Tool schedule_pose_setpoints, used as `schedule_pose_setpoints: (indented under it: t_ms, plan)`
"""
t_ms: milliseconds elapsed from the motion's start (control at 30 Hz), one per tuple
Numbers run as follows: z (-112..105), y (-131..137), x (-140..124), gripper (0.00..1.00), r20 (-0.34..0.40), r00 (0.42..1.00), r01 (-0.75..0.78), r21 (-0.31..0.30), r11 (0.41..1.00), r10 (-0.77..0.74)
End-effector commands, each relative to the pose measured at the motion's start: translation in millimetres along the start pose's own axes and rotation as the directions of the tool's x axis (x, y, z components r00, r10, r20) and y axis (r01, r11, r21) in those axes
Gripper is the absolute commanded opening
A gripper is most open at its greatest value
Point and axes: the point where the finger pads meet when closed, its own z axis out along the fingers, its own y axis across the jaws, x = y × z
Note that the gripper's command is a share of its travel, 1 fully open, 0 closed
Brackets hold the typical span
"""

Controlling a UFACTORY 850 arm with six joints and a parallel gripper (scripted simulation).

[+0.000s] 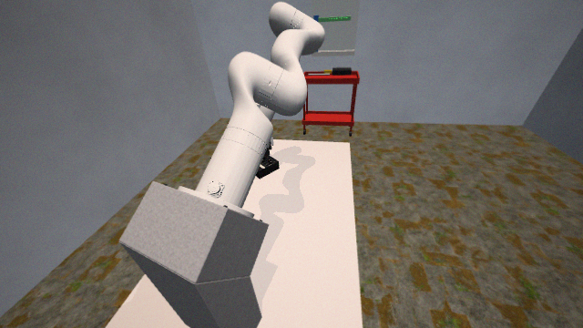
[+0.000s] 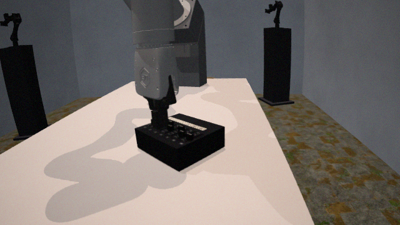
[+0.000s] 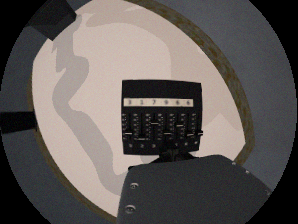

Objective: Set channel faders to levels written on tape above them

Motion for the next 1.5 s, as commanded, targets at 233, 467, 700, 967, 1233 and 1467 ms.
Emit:
schedule_pose_setpoints:
  t_ms: [233,467,700,967,1233,1467]
  plan:
    - [-0.4,0.5,-0.4,0.0,0.001,1.0,0.0,-0.001,1.0,0.0]
    - [-0.4,0.5,-0.4,0.0,0.001,1.0,0.0,-0.001,1.0,0.0]
    - [-0.4,0.5,-0.4,0.0,0.001,1.0,0.0,-0.001,1.0,0.0]
    - [-0.4,0.5,-0.4,0.0,0.001,1.0,0.0,-0.001,1.0,0.0]
    - [-0.4,0.9,-0.7,0.0,0.001,1.0,0.0,-0.001,1.0,0.0]
    - [-0.4,1.1,-0.9,0.0,0.001,1.0,0.0,-0.001,1.0,0.0]
